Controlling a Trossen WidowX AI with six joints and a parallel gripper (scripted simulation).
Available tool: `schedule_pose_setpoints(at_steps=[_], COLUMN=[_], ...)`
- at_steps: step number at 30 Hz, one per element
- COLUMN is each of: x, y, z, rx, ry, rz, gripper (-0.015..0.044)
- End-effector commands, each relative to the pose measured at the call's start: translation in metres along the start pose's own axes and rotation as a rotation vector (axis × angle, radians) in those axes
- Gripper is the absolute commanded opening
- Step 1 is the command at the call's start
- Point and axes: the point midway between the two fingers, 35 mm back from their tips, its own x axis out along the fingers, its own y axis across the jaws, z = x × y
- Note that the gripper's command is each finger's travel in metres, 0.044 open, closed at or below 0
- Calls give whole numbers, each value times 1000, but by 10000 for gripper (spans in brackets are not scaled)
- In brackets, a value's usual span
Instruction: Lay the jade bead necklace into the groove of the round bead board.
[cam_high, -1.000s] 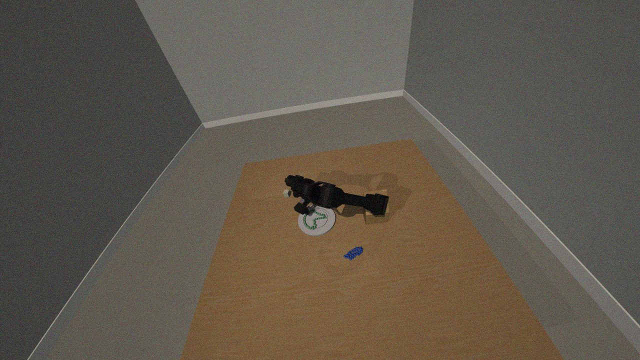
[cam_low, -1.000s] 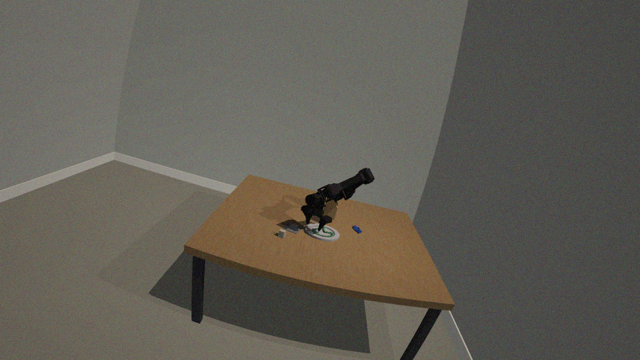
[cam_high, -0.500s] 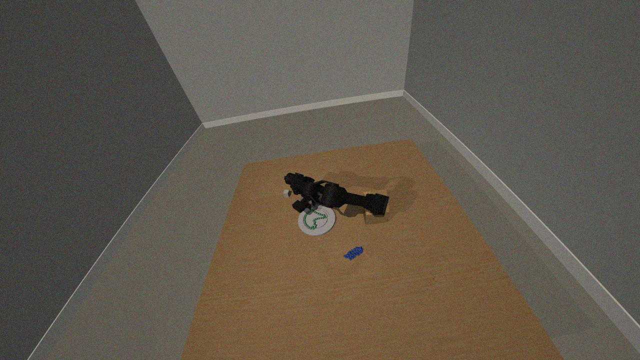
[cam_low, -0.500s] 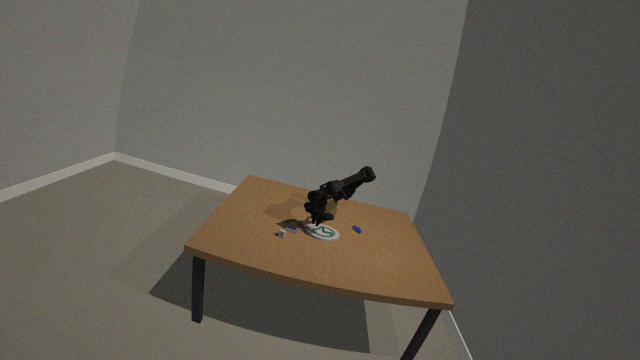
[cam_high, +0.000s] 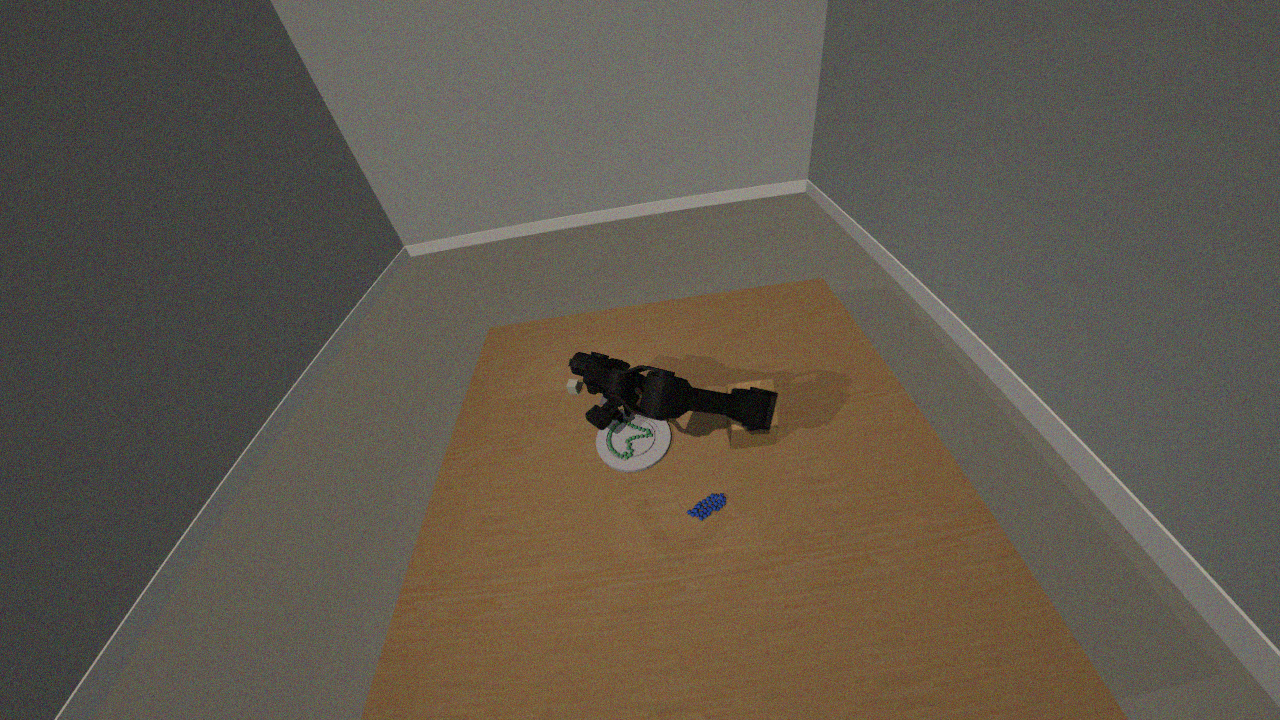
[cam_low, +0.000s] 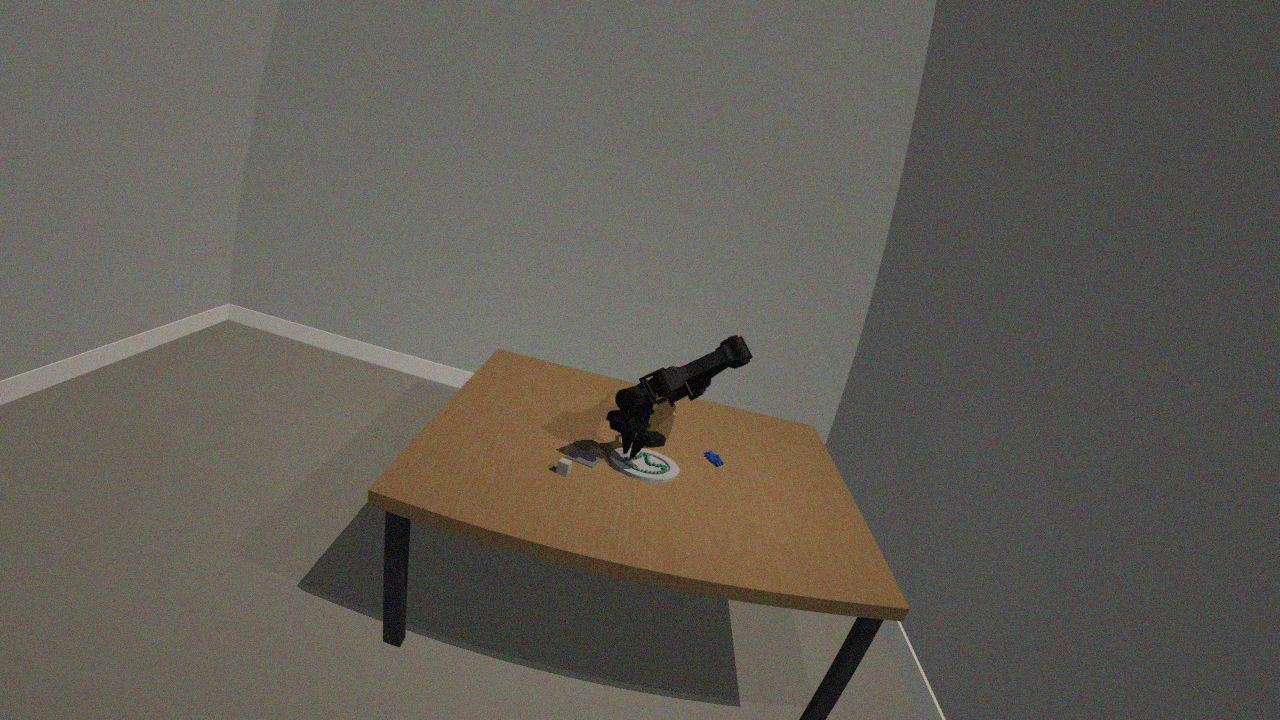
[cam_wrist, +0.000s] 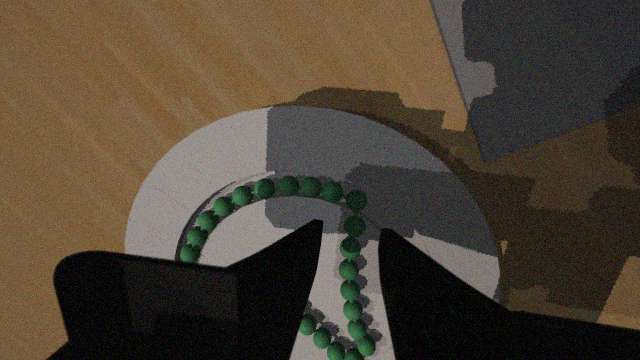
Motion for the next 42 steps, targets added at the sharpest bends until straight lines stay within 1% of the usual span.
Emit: schedule_pose_setpoints(at_steps=[1, 9, 13, 14, 42], x=[8, 14, 12, 12, 12], y=[-2, -2, -1, -1, -1], z=[-1, -2, -2, -2, -2], rx=[12, 13, 4, 4, 4], ry=[7, 8, 5, 5, 5], rz=[2, 2, -1, -1, -1], gripper=[120, 120, 15, 0, 0])
